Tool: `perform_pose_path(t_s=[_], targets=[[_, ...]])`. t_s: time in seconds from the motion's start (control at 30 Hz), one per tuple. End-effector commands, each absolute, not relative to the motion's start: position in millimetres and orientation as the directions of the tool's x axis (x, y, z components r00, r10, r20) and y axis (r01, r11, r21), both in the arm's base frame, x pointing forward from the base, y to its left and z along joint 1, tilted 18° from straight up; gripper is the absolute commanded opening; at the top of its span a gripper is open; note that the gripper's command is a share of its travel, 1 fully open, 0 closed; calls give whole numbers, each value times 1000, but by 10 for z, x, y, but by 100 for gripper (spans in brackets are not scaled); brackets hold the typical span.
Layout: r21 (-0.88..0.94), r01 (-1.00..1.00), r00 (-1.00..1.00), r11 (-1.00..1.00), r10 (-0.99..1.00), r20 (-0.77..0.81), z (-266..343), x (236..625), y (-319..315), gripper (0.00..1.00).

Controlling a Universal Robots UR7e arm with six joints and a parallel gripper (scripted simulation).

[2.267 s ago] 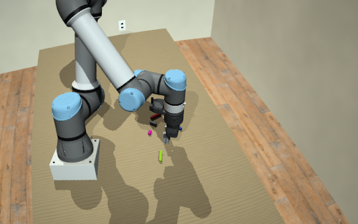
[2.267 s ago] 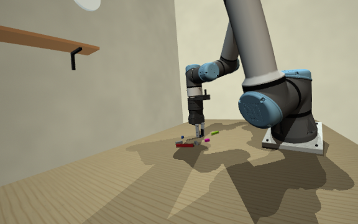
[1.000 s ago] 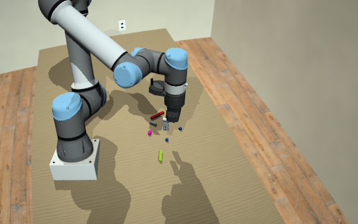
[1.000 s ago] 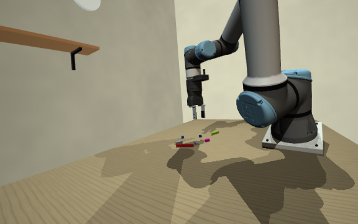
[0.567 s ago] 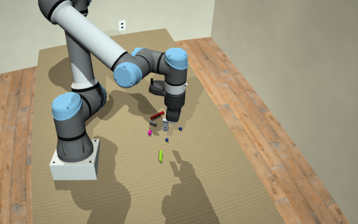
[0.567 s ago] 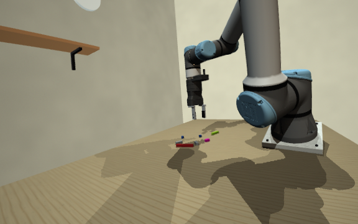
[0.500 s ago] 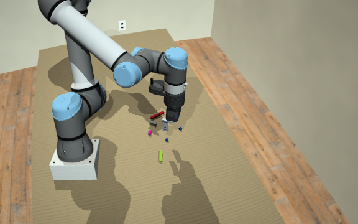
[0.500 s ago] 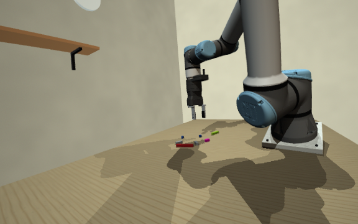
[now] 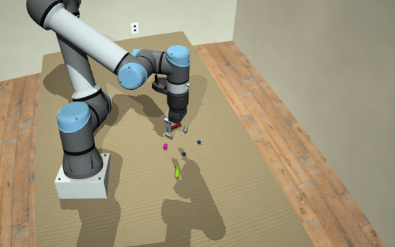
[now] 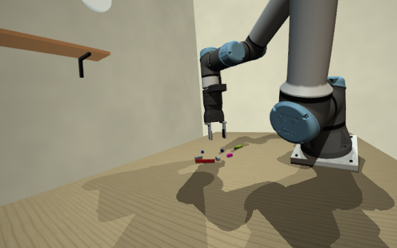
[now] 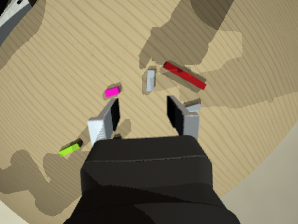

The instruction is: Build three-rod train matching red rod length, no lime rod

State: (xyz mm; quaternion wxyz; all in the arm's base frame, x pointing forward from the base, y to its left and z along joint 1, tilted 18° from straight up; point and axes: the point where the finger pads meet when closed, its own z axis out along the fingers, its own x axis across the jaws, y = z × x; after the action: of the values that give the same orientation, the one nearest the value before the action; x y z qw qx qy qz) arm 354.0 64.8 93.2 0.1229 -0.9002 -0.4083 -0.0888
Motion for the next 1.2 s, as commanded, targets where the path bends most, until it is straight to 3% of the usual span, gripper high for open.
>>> perform_pose_path(t_s=[0.0, 0.1, 0.13, 1.17], targets=[[-172, 694, 717, -699, 652, 248, 939, 3454, 868, 100], [-173, 694, 717, -699, 651, 248, 939, 3454, 869, 100], [-173, 694, 717, -699, 651, 248, 938, 3453, 868, 54], [-172, 693, 718, -700, 651, 248, 942, 3462, 857, 54]])
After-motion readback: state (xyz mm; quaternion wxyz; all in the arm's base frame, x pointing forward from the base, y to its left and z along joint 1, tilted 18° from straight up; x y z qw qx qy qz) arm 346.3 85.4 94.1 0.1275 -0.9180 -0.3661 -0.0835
